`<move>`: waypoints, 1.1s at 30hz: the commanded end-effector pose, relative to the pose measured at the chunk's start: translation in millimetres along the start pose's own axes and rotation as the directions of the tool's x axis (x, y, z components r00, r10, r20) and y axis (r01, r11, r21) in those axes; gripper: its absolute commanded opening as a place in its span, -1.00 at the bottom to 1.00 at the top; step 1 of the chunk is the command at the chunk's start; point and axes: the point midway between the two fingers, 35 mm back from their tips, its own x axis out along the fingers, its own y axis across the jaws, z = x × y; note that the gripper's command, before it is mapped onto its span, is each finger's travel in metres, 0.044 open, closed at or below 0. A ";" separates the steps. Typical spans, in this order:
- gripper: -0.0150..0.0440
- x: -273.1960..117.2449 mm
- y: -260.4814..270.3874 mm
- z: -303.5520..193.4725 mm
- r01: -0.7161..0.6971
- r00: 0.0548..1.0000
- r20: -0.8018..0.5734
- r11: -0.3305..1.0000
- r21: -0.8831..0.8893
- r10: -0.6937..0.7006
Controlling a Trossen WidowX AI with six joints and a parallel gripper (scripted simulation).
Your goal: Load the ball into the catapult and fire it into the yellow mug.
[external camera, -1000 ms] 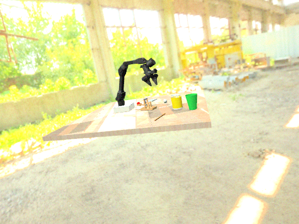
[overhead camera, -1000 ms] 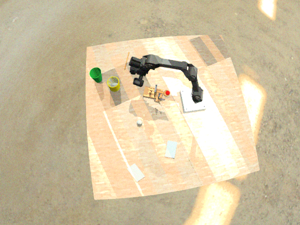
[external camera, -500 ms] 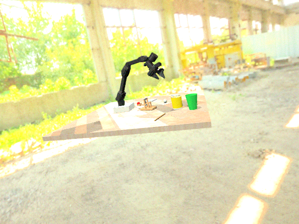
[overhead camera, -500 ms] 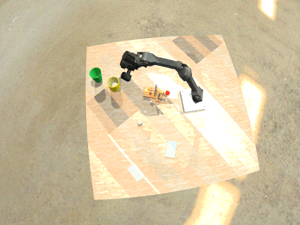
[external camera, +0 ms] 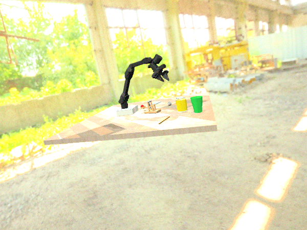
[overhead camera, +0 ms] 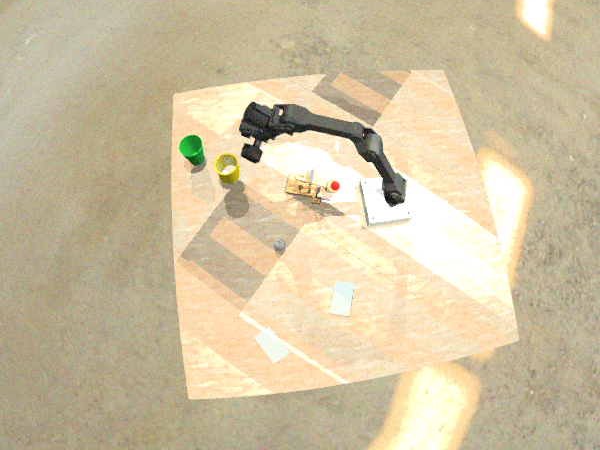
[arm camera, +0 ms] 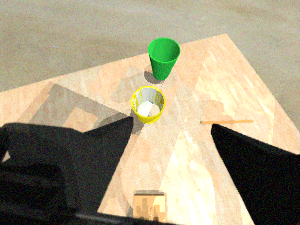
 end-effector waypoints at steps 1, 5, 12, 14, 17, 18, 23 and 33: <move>0.47 0.5 -1.1 0.3 0.006 1.000 0.001 1.000 0.007 -0.006; 0.11 0.5 -1.1 0.3 0.006 1.000 0.001 1.000 0.007 -0.006; -0.49 0.5 -1.1 0.3 0.006 1.000 0.001 1.000 0.007 -0.006; -0.49 0.5 -1.1 0.3 0.006 1.000 0.001 1.000 0.007 -0.006; -0.49 0.5 -1.1 0.3 0.006 1.000 0.001 1.000 0.007 -0.006; -0.49 0.5 -1.1 0.3 0.006 1.000 0.001 1.000 0.007 -0.006; -0.49 3.8 8.5 -13.4 0.010 0.999 -0.044 0.999 -0.048 -0.012; -0.49 10.4 41.9 -70.2 -0.005 0.975 -0.213 0.959 -0.282 -0.058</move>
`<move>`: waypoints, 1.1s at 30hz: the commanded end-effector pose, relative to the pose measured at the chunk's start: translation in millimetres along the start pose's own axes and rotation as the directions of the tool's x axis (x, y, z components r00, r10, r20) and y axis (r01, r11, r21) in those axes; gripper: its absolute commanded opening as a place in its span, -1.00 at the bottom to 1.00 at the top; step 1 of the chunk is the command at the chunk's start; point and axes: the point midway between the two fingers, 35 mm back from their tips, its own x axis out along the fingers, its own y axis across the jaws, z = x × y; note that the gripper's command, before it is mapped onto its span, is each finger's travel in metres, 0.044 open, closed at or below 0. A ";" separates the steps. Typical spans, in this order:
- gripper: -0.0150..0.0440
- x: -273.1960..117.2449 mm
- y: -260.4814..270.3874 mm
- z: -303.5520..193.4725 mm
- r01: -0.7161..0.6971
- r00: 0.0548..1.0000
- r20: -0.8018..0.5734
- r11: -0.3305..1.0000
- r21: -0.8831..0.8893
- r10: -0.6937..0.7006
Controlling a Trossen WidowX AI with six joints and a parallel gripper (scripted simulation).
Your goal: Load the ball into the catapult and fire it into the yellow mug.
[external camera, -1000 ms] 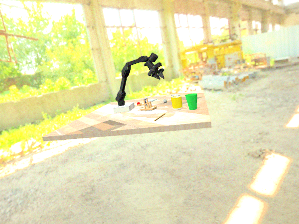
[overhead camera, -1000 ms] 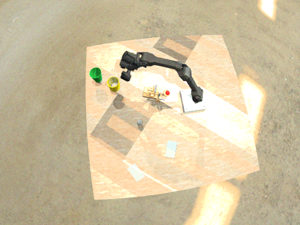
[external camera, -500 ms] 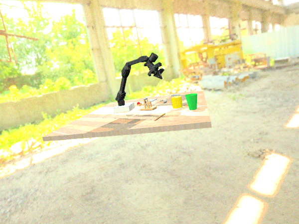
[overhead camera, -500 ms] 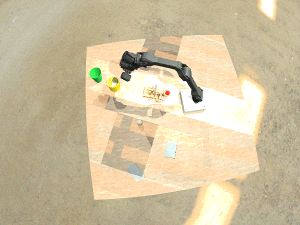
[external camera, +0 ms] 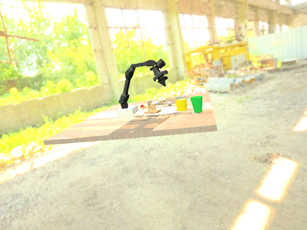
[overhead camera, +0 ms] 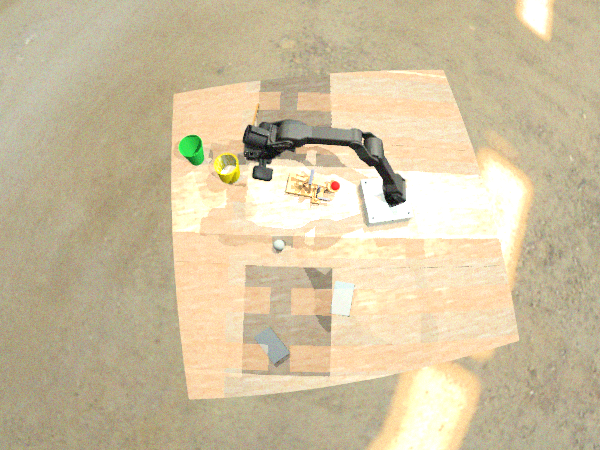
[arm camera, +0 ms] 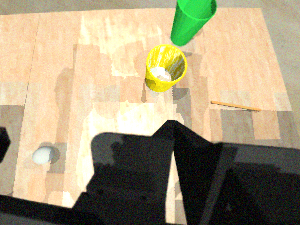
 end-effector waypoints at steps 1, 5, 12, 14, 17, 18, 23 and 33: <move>-0.49 1.8 13.8 -17.6 0.008 0.998 -0.059 0.996 -0.093 -0.014; -0.49 5.0 29.1 -37.7 0.004 0.992 -0.125 0.981 -0.194 -0.029; -0.49 6.6 53.4 -74.8 -0.024 0.970 -0.233 0.928 -0.372 -0.069; -0.49 6.3 59.4 -85.7 -0.036 0.962 -0.261 0.906 -0.421 -0.083; -0.49 5.4 67.3 -101.8 -0.057 0.947 -0.301 0.868 -0.492 -0.109; -0.49 5.0 69.4 -107.1 -0.064 0.942 -0.313 0.854 -0.516 -0.118; -0.49 2.1 78.6 -133.3 -0.107 0.914 -0.367 0.773 -0.625 -0.171; -0.49 -6.2 88.3 -178.5 -0.198 0.858 -0.438 0.614 -0.764 -0.268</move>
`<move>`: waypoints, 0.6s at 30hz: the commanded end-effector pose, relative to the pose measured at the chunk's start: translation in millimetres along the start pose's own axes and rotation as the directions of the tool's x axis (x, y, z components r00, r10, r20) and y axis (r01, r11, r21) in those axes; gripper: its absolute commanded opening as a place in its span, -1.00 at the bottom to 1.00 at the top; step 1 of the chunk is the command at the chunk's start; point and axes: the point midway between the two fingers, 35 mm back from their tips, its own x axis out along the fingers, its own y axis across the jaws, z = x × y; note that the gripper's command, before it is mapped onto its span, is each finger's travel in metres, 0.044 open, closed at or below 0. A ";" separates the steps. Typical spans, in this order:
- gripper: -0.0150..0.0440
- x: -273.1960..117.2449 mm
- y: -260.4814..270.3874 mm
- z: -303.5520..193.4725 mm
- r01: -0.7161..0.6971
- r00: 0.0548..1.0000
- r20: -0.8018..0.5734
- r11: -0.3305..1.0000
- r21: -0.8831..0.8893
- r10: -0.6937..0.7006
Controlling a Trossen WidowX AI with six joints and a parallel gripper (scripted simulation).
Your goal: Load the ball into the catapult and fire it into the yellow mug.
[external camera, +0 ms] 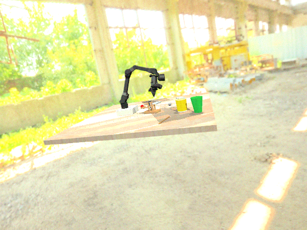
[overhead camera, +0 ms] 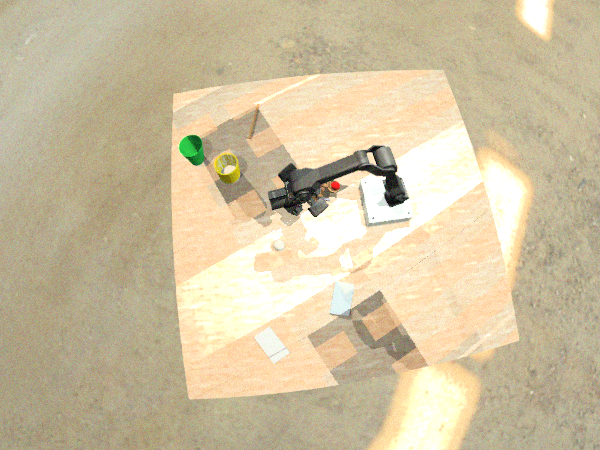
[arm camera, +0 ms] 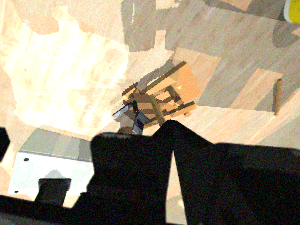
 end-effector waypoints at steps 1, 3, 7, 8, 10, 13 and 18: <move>-0.49 1.9 11.8 -9.0 0.008 0.999 -0.043 0.997 -0.080 -0.011; -0.49 3.3 18.2 -13.3 0.008 0.998 -0.067 0.992 -0.124 -0.017; -0.49 5.6 32.9 -22.9 0.007 0.992 -0.124 0.971 -0.239 -0.038; -0.49 6.1 36.5 -25.5 0.005 0.989 -0.139 0.963 -0.269 -0.044; -0.49 6.9 43.2 -30.8 0.001 0.984 -0.167 0.945 -0.326 -0.058; -0.49 8.0 52.7 -39.0 -0.009 0.975 -0.206 0.912 -0.410 -0.083; -0.49 9.1 66.5 -53.2 -0.035 0.954 -0.267 0.840 -0.542 -0.132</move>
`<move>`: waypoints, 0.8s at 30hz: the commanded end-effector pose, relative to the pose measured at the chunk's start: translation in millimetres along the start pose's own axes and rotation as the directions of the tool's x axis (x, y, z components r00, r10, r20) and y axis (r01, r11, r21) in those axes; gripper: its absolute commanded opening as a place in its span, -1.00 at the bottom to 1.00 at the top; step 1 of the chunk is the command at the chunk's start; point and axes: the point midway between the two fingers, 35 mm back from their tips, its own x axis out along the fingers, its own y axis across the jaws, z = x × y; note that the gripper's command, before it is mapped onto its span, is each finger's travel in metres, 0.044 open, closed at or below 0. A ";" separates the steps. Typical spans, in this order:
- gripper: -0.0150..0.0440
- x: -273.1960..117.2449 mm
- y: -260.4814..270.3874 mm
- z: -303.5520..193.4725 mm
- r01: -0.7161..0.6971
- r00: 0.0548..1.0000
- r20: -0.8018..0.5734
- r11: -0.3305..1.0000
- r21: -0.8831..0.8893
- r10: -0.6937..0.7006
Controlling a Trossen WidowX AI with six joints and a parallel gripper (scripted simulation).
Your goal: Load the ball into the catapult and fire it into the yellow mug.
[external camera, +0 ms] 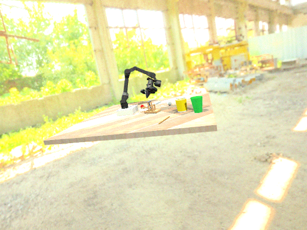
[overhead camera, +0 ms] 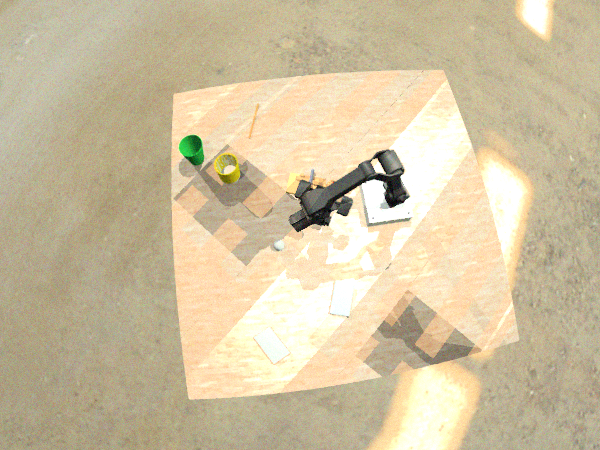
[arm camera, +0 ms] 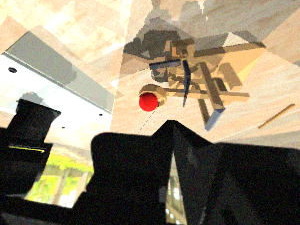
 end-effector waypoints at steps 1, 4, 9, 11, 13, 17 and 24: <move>-0.49 1.7 13.2 -5.6 0.012 0.998 -0.059 0.993 -0.113 -0.018; -0.49 2.9 21.1 -8.8 0.012 0.995 -0.095 0.983 -0.183 -0.030; -0.49 3.2 21.6 -8.8 0.012 0.995 -0.098 0.982 -0.188 -0.031; -0.49 4.5 21.6 -7.5 0.012 0.995 -0.098 0.982 -0.188 -0.031; -0.49 6.8 21.6 -5.2 0.012 0.995 -0.098 0.982 -0.188 -0.031; -0.49 11.5 21.7 -0.5 0.012 0.995 -0.097 0.982 -0.188 -0.031; -0.49 20.0 22.1 7.5 0.012 0.995 -0.097 0.982 -0.188 -0.031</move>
